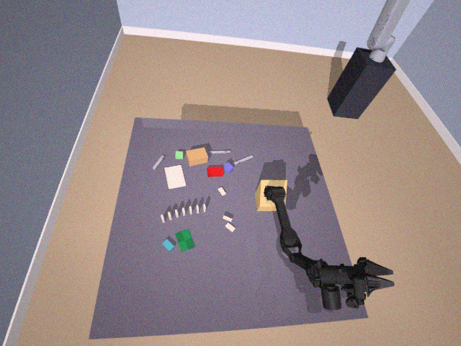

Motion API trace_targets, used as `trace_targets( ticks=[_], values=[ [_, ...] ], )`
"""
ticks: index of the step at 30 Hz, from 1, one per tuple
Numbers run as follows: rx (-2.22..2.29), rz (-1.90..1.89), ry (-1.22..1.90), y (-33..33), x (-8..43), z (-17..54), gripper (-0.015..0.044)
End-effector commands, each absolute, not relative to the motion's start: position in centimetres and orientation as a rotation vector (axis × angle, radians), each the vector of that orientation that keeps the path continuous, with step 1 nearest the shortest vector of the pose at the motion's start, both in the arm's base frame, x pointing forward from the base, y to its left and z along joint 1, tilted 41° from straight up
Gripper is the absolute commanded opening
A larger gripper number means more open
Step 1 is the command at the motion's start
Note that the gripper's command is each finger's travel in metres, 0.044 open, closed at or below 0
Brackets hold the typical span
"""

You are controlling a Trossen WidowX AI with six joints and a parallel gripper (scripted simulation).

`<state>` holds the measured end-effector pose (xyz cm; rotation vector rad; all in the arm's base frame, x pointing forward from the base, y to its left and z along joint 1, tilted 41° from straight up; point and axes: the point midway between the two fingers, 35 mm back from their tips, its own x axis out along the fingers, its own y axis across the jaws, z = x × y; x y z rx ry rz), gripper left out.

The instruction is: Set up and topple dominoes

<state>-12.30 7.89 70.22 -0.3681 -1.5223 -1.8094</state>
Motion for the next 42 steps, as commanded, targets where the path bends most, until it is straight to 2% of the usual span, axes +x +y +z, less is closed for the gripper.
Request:
trace_targets(
  ticks=[1, 5, 13, 21, 32, 42],
  values=[
    [-0.366, -1.805, -1.522, 7.8, -12.3, 70.2, 0.0426],
    [-0.321, -1.724, -1.497, 5.3, -11.6, 70.4, 0.044],
    [-0.189, -1.678, -1.162, -7.6, -7.3, 69.9, 0.044],
    [-0.049, -1.589, -0.863, -18.2, -1.6, 66.5, 0.044],
    [0.155, -1.416, -0.531, -28.3, 7.9, 59.0, 0.044],
    [0.33, -1.215, -0.119, -34.3, 18.8, 47.4, 0.044]
  ],
)
